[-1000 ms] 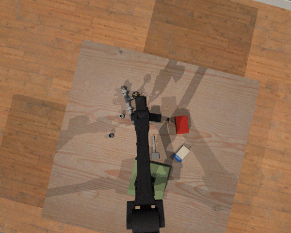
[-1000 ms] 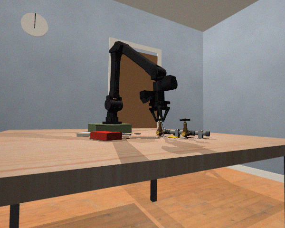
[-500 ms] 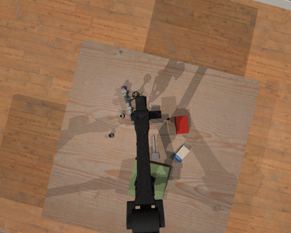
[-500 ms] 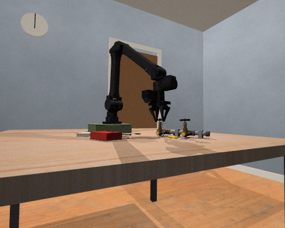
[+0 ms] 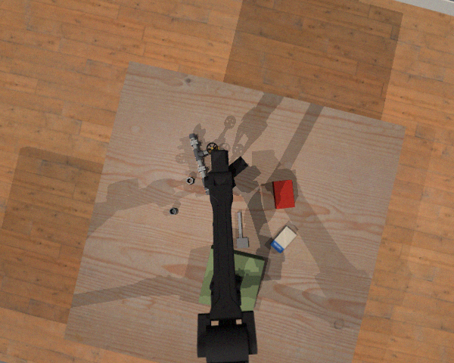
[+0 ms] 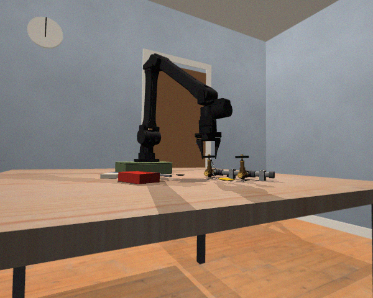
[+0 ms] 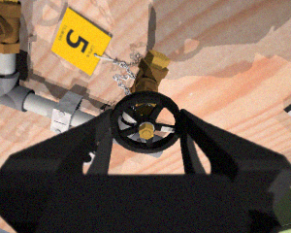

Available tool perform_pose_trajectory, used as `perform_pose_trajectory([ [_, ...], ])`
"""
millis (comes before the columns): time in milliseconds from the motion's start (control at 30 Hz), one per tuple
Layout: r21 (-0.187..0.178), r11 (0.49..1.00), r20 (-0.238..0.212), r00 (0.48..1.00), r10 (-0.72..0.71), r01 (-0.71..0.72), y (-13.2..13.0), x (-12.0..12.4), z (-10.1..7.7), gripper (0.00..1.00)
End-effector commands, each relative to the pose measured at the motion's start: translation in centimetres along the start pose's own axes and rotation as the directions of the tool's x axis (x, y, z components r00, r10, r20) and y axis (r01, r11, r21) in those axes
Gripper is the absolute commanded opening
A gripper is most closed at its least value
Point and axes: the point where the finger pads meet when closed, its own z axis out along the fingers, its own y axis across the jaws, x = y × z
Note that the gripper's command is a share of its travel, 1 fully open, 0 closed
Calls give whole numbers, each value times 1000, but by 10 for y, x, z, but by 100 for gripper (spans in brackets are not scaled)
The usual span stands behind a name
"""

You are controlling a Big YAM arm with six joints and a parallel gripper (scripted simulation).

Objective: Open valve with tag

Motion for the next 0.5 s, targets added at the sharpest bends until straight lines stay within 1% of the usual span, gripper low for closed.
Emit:
perform_pose_trajectory([
  [0, -20, 939, 22, 939, -342, 343, 10, -7, -14, 0],
  [67, -17, 898, 23, 898, -439, 439, 9, -7, -14, 0],
  [133, -13, 847, 24, 847, -531, 532, 9, -7, -14, 0],
  [233, -8, 752, 24, 752, -658, 659, 9, -7, -14, 0],
  [300, -5, 678, 24, 678, -735, 735, 9, -7, -14, 0],
  [367, -5, 678, 24, 678, -735, 735, 9, -7, -14, 0],
  [400, -2, 575, 27, 575, -818, 818, 9, -7, -14, 0],
  [467, 1, 487, 26, 487, -873, 873, 9, -7, -14, 0],
])
